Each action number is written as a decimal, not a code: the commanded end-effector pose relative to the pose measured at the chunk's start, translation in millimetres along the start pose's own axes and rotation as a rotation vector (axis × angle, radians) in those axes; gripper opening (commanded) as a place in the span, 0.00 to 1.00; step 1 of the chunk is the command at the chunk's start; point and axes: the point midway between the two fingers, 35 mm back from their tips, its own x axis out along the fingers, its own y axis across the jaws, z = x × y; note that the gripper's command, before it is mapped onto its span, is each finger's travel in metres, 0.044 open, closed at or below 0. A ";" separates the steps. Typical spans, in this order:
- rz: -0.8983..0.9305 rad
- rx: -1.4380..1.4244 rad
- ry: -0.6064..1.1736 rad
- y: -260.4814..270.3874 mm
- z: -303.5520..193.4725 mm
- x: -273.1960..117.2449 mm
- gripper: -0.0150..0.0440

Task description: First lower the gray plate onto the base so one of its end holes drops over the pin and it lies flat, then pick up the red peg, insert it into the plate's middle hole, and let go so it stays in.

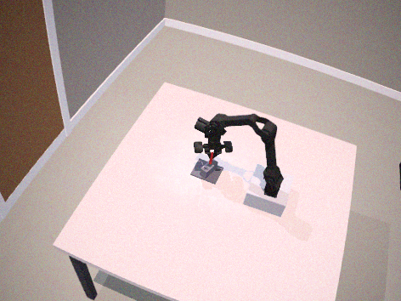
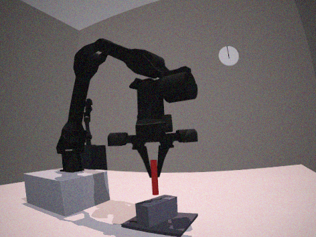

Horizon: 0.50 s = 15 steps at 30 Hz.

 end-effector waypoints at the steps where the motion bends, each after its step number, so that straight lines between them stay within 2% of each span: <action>1: 0.000 0.000 0.000 0.0 0.0 0.0 0.25; 15: 0.002 -0.004 0.002 1.2 -0.9 12.6 0.25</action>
